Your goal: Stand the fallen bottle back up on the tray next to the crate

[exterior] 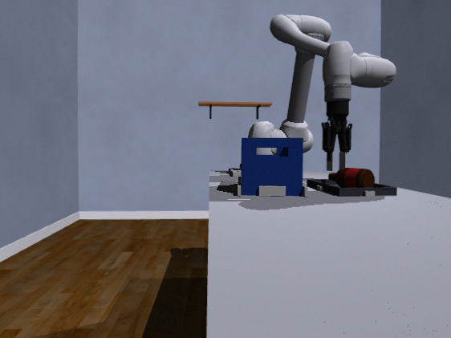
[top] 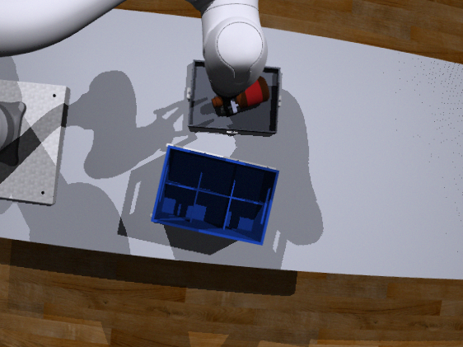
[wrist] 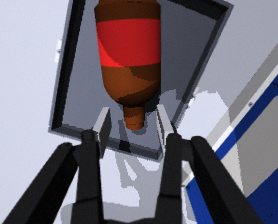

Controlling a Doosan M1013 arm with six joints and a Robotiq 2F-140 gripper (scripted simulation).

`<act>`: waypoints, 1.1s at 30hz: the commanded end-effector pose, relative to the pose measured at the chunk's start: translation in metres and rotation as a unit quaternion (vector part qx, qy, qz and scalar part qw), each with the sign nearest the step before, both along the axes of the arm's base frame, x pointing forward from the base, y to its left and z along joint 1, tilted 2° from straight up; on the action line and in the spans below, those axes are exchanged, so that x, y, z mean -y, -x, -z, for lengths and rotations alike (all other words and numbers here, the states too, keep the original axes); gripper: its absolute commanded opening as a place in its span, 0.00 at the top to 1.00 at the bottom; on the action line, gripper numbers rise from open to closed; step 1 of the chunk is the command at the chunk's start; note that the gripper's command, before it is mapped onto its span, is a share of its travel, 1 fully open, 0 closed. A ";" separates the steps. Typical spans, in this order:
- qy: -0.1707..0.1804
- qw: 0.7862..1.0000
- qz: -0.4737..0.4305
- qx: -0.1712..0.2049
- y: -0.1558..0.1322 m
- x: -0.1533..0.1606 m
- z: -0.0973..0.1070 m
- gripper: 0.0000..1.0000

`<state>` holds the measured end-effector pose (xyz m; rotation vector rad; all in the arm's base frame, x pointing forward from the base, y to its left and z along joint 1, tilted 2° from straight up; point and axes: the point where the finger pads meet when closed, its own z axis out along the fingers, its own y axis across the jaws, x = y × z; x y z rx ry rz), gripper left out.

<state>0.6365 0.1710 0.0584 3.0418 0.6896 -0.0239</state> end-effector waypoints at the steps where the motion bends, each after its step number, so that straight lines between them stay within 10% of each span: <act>1: 0.000 1.000 0.000 0.000 0.000 0.000 0.002 0.56; 33: 0.000 1.000 0.000 0.000 0.000 0.001 0.033 0.56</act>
